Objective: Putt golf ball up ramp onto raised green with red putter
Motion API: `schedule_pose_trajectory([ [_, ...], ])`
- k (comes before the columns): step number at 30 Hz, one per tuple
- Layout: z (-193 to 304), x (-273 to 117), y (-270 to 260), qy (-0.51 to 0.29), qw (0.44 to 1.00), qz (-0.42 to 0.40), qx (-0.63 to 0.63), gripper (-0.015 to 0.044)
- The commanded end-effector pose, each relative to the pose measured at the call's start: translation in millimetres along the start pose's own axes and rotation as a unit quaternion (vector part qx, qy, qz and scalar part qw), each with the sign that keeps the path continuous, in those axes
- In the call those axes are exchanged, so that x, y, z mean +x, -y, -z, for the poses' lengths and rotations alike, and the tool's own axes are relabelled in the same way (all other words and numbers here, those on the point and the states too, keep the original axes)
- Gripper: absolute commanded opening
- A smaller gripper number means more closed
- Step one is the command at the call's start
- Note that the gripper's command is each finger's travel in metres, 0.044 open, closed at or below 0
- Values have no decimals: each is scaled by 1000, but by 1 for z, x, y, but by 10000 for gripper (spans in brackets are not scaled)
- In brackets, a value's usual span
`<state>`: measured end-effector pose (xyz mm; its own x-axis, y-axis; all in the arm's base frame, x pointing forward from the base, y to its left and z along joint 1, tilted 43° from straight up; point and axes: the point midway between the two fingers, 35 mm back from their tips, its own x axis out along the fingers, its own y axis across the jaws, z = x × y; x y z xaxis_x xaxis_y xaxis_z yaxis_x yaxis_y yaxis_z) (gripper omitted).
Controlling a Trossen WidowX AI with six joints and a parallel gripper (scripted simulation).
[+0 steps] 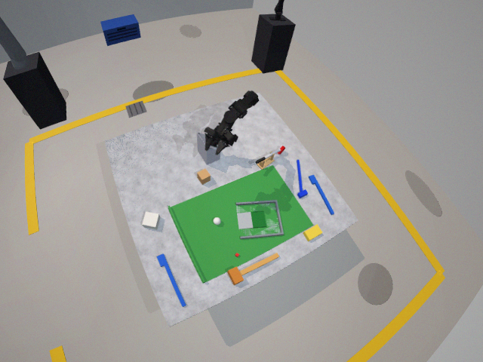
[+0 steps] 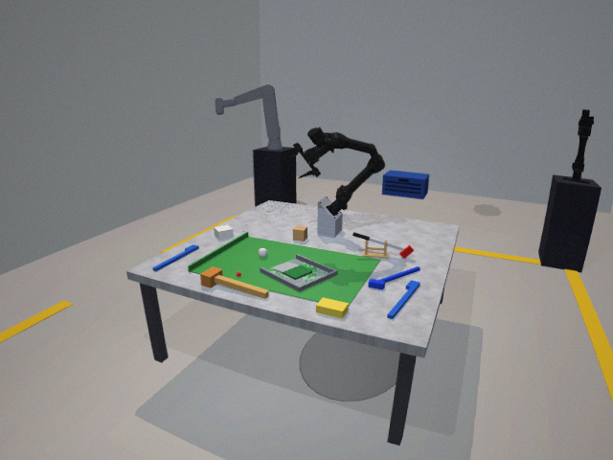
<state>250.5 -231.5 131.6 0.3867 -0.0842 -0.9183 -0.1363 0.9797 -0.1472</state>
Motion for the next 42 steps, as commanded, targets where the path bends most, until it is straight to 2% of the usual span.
schedule_pose_trajectory([
  [1,-42,1,-63,39,988,-71,-135,440],
  [6,-73,-4,-139,84,945,-154,-274,440],
  [11,-87,-20,-218,131,876,-233,-401,440],
  [22,-55,-82,-373,227,641,-398,-616,440],
  [42,-52,-67,-393,230,633,-402,-620,440],
])
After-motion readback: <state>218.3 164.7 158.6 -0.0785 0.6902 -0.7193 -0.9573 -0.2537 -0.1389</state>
